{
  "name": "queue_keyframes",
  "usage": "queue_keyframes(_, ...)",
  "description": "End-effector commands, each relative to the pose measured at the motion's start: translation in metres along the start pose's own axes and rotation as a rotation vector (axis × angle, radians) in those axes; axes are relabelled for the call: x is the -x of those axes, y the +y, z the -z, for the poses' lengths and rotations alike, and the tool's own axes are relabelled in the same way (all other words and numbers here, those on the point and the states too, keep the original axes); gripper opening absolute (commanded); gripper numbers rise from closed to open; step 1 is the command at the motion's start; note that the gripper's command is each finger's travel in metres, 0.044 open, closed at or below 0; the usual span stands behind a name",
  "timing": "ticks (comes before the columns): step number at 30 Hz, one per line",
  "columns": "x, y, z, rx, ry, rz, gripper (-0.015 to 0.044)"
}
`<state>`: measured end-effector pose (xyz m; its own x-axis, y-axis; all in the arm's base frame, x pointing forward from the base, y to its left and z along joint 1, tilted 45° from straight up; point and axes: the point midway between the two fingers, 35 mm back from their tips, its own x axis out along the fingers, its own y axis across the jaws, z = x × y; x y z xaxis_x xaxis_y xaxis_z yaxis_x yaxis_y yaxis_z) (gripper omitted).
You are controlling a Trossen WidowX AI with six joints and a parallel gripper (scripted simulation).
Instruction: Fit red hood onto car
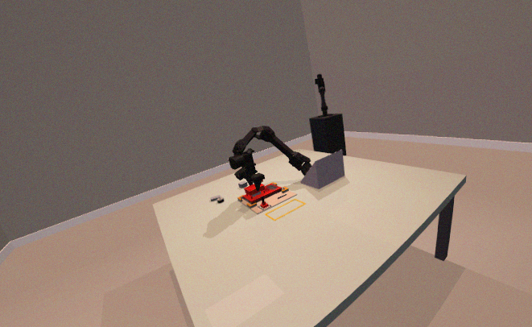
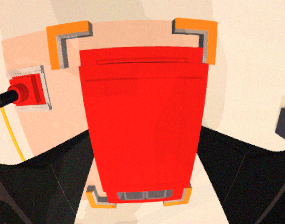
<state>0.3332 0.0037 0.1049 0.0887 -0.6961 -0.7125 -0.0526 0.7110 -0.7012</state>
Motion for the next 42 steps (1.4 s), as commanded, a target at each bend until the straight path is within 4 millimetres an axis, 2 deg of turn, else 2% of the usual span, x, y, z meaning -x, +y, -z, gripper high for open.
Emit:
queue_keyframes(1, 0.000, 0.000, 0.000, 0.003, -0.002, 0.002, 0.0000)
queue_keyframes(42, -0.012, 0.000, 0.000, 0.002, -0.003, 0.002, 0.0000)
